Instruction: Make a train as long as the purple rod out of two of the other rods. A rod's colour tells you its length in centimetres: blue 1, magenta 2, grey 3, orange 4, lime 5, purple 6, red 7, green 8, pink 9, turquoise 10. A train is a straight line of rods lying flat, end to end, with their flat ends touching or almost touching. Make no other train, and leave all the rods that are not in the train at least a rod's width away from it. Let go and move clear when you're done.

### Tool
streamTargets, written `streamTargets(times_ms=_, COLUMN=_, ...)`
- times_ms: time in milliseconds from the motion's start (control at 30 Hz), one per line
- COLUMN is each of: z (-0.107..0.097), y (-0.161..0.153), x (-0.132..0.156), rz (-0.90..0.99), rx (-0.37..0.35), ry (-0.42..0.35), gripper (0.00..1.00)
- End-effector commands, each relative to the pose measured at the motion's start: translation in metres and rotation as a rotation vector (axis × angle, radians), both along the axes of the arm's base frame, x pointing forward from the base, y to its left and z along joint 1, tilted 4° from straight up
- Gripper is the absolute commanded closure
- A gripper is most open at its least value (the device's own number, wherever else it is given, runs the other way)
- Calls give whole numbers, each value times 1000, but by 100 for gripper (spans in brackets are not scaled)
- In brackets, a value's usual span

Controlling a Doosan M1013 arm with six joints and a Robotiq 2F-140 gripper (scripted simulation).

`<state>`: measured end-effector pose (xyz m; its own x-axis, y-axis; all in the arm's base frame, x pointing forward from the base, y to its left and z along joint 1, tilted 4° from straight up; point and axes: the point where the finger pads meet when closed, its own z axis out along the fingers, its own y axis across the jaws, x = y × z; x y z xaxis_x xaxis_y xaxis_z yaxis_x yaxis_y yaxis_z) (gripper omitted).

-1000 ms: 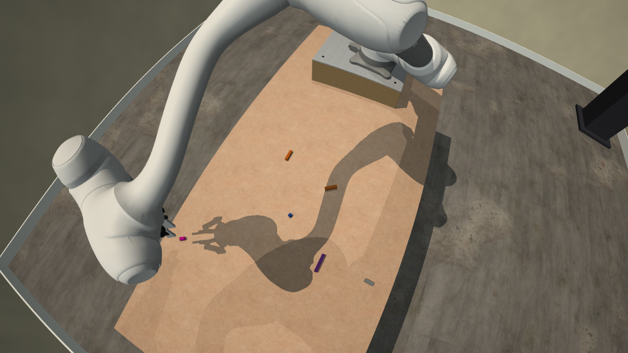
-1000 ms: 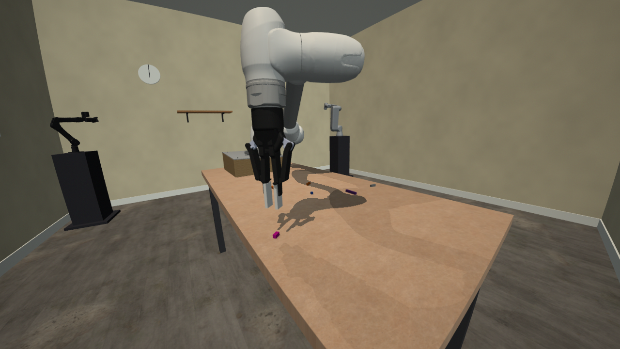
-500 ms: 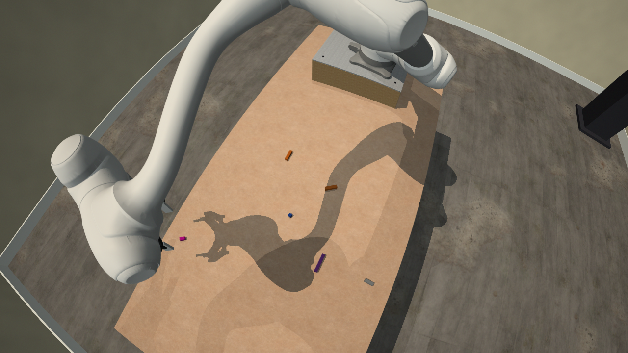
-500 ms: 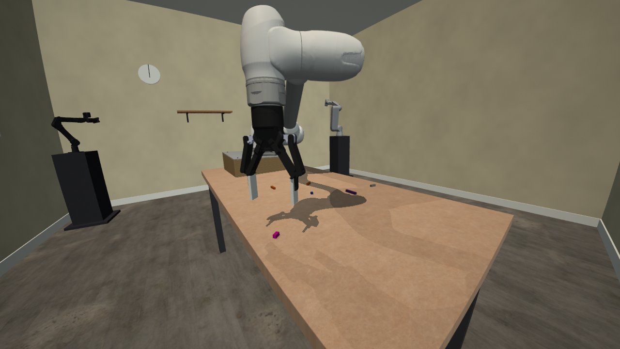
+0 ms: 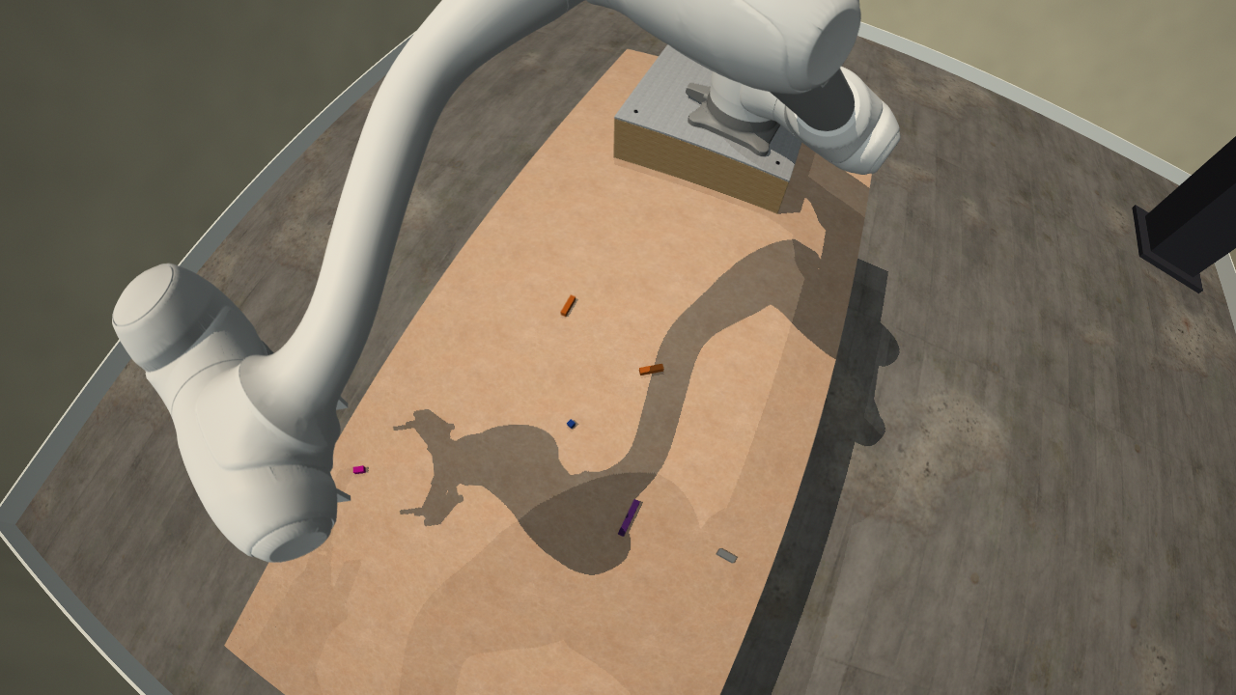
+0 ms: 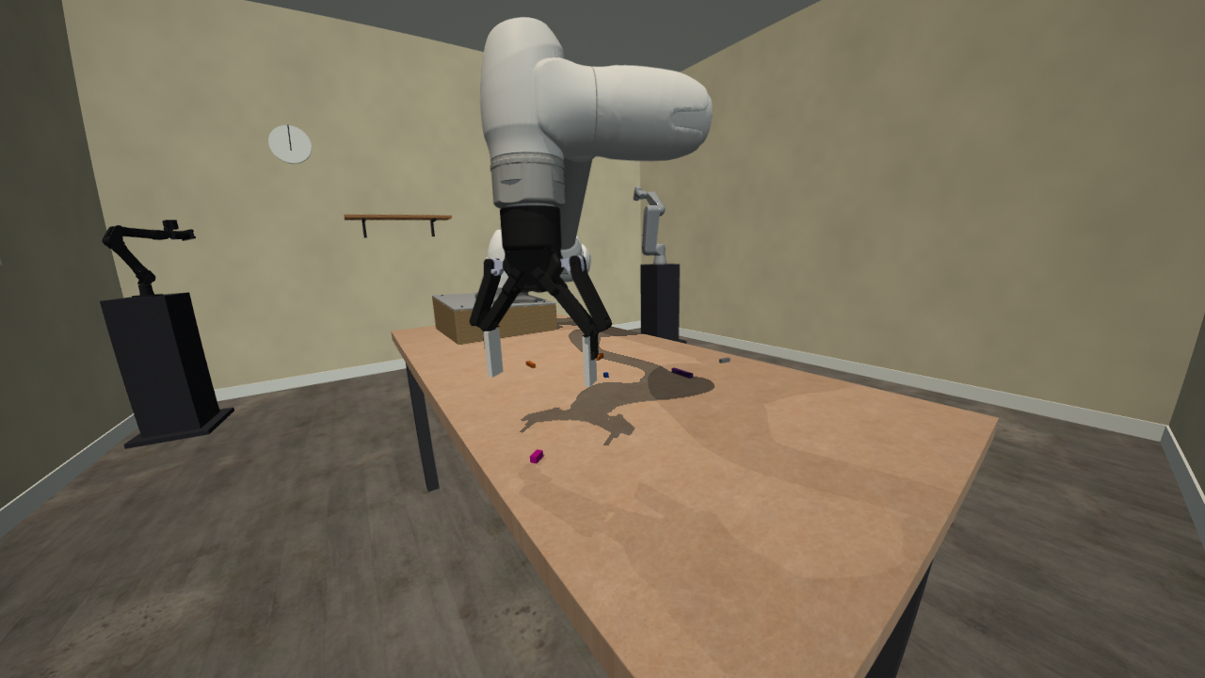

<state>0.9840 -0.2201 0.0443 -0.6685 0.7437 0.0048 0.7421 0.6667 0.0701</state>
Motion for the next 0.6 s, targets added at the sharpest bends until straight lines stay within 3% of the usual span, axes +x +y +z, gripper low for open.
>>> streamTargets(times_ms=0, z=2, y=36, x=-21, rz=-1, rx=0, ry=-1, gripper=0)
streamTargets(times_ms=67, z=2, y=36, x=-21, rz=-1, rx=0, ry=-1, gripper=0)
streamTargets(times_ms=133, z=3, y=68, x=-42, rz=-1, rx=0, ry=-1, gripper=0)
streamTargets(times_ms=567, z=1, y=175, x=-143, rz=-3, rx=1, ry=-1, gripper=0)
